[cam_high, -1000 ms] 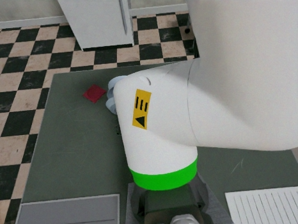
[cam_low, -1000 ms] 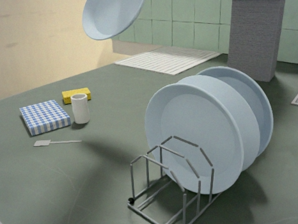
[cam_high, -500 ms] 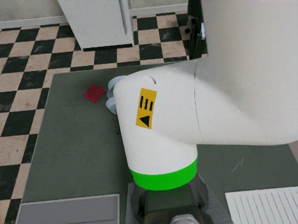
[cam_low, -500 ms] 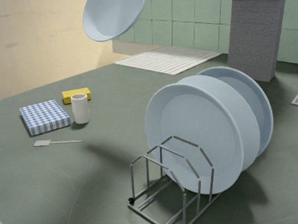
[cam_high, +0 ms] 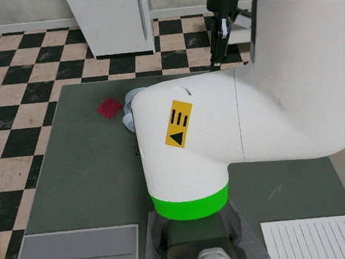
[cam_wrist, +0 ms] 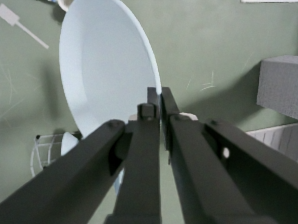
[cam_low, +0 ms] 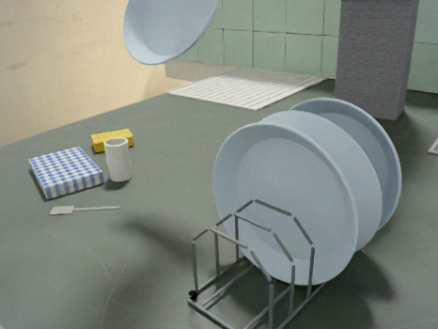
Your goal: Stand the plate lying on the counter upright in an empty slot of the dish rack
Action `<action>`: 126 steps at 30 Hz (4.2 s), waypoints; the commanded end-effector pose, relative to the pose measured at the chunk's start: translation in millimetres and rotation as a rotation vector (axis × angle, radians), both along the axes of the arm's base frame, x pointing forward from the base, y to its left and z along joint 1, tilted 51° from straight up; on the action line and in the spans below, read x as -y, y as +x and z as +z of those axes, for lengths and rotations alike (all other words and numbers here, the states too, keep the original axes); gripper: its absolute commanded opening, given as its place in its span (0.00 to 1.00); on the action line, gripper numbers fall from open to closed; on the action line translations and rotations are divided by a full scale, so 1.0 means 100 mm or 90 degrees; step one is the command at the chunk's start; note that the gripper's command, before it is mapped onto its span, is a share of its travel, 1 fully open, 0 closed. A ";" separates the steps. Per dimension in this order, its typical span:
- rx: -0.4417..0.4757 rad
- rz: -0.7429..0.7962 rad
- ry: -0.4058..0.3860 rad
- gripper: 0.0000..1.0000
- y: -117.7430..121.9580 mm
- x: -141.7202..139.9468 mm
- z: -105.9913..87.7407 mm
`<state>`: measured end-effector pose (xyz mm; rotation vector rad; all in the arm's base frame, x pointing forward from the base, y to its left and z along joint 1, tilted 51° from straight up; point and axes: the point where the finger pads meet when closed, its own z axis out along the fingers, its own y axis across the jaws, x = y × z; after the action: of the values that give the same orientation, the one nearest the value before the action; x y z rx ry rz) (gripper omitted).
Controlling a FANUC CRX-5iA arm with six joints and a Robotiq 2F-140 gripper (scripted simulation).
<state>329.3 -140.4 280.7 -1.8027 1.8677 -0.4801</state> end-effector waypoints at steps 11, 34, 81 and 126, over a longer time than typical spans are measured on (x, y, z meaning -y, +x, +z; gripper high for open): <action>-0.056 0.000 -0.001 0.10 0.19 -0.36 0.34; -0.197 0.011 0.005 0.10 0.67 -1.29 1.21; -0.354 0.023 0.013 0.10 1.21 -2.33 2.19; -0.364 0.024 0.013 0.10 1.25 -2.39 2.25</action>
<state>454.5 99.0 504.7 -2.1095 2.1770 0.0899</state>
